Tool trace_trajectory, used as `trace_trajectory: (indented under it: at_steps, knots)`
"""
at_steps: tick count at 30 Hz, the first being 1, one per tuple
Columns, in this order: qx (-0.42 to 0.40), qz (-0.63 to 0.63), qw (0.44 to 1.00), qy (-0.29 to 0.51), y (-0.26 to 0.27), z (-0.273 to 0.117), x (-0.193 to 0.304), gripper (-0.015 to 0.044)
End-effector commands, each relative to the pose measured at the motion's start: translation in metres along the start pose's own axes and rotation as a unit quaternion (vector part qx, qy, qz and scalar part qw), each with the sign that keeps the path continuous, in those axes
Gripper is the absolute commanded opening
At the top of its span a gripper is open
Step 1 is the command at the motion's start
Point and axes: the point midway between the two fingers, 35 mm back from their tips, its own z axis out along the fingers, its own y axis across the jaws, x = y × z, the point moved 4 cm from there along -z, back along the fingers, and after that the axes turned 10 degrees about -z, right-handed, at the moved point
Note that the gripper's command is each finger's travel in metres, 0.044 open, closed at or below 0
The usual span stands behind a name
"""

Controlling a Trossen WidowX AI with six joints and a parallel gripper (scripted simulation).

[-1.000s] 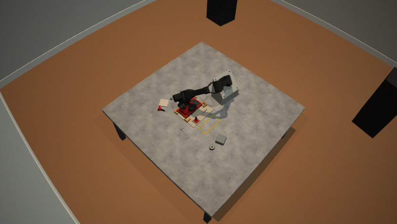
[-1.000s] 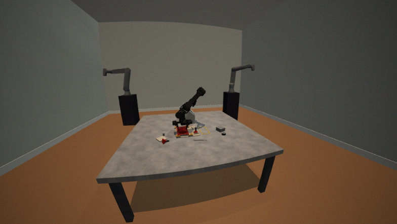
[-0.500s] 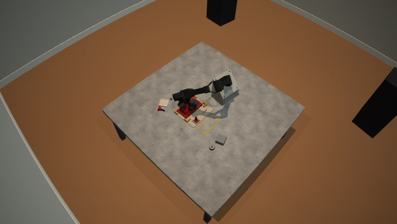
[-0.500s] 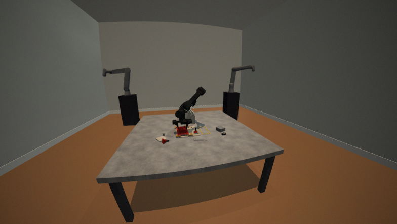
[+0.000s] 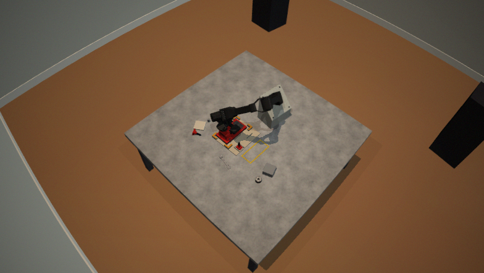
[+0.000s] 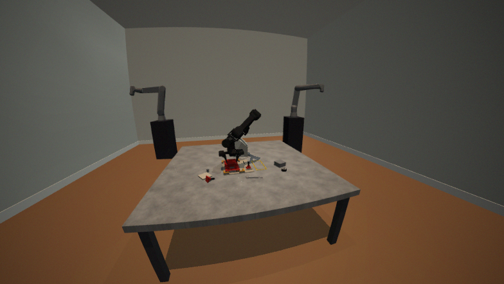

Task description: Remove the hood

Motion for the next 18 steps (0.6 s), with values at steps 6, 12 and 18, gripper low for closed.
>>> trace_trajectory:
  at_steps: [6, 12, 18]
  knots:
    - [0.004, -0.002, 1.0, -0.002, -0.001, -0.01, -0.002, 0.0]
    - [0.004, -0.002, 1.0, -0.002, -0.002, -0.039, -0.002, 0.0]
    - [0.001, 0.002, 1.0, -0.001, 0.0, -0.045, 0.001, 0.0]
